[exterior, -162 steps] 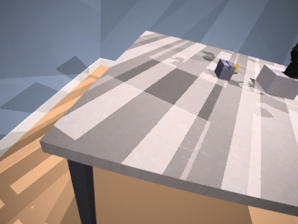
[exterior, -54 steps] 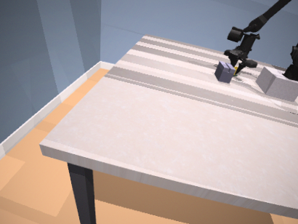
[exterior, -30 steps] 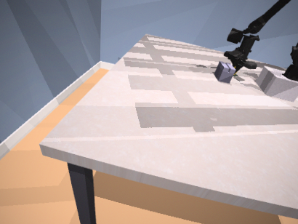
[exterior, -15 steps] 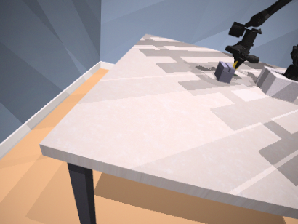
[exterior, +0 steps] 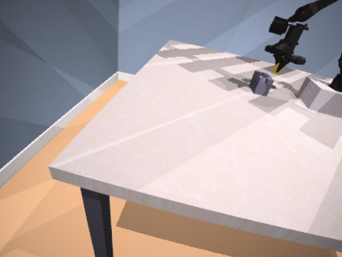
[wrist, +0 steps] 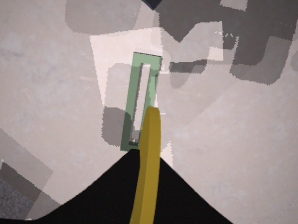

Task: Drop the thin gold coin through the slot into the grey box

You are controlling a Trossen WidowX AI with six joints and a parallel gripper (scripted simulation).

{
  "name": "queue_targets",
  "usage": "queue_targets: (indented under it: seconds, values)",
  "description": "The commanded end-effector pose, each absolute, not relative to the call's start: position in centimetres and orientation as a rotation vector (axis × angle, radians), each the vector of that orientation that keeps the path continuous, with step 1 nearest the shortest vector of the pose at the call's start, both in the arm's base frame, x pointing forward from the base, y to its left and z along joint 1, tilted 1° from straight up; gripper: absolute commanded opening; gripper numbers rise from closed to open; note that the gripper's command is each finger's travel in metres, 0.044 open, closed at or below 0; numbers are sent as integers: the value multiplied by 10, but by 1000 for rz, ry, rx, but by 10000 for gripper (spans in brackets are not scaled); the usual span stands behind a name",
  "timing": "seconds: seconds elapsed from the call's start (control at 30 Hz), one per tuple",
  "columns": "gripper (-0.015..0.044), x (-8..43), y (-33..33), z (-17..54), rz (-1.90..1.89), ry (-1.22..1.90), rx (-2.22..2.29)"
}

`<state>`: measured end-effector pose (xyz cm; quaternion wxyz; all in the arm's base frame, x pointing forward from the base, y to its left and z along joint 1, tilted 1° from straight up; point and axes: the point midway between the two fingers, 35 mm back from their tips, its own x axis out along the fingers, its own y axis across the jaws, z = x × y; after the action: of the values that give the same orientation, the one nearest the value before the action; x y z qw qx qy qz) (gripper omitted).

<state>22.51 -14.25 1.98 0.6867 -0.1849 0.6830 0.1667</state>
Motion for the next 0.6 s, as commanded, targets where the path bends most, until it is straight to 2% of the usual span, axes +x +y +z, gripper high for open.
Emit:
queue_targets:
  seconds: [0.0, 0.3, 0.57]
  values:
    - [0, 225, -142, 33, 369, 1524, -412]
    - [0, 223, -140, 46, 387, 1521, -430]
    - [0, 220, -139, 46, 593, 1475, -638]
